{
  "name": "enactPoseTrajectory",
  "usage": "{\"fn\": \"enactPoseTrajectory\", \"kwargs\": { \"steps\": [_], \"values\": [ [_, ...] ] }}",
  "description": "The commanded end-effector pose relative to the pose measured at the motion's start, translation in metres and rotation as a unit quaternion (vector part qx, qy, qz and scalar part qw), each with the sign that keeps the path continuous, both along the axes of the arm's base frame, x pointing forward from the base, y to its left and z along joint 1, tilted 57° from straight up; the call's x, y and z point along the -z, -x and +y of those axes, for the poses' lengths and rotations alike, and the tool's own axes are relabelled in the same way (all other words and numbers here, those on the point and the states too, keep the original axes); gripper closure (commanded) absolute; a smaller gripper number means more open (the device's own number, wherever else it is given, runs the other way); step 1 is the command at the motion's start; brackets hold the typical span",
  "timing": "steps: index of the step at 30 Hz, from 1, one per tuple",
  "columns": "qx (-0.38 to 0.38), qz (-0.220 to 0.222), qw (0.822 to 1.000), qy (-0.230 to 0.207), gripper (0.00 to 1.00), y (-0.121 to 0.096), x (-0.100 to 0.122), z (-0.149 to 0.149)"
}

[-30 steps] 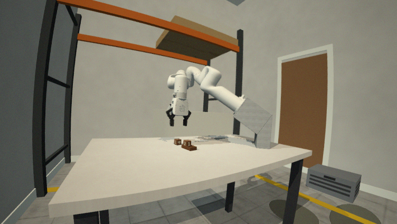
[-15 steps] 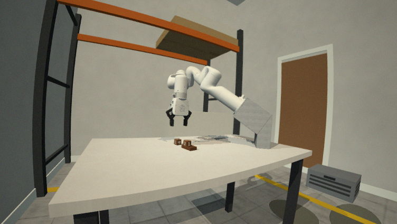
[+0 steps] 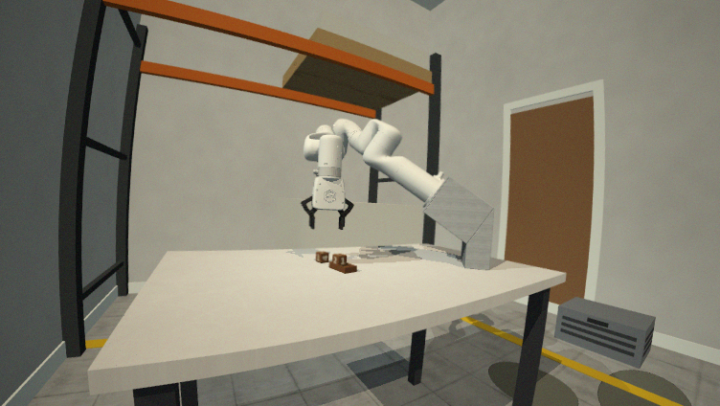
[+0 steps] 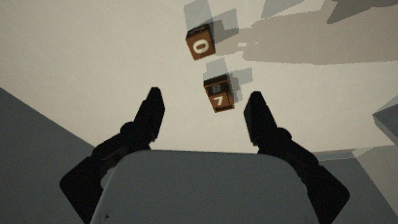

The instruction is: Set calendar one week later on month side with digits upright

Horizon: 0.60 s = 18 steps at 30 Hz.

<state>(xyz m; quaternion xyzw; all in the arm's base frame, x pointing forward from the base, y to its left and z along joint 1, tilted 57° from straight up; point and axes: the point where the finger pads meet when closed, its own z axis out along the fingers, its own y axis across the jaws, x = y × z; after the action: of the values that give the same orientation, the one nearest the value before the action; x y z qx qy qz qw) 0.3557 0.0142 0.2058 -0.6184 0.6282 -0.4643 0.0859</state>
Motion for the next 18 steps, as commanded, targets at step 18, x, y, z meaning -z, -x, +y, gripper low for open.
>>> {"fn": "enactPoseTrajectory", "kwargs": {
  "steps": [18],
  "values": [
    [0.156, -0.140, 0.960, -0.185, 0.00, 0.001, 0.021, 0.024]
  ]
}}
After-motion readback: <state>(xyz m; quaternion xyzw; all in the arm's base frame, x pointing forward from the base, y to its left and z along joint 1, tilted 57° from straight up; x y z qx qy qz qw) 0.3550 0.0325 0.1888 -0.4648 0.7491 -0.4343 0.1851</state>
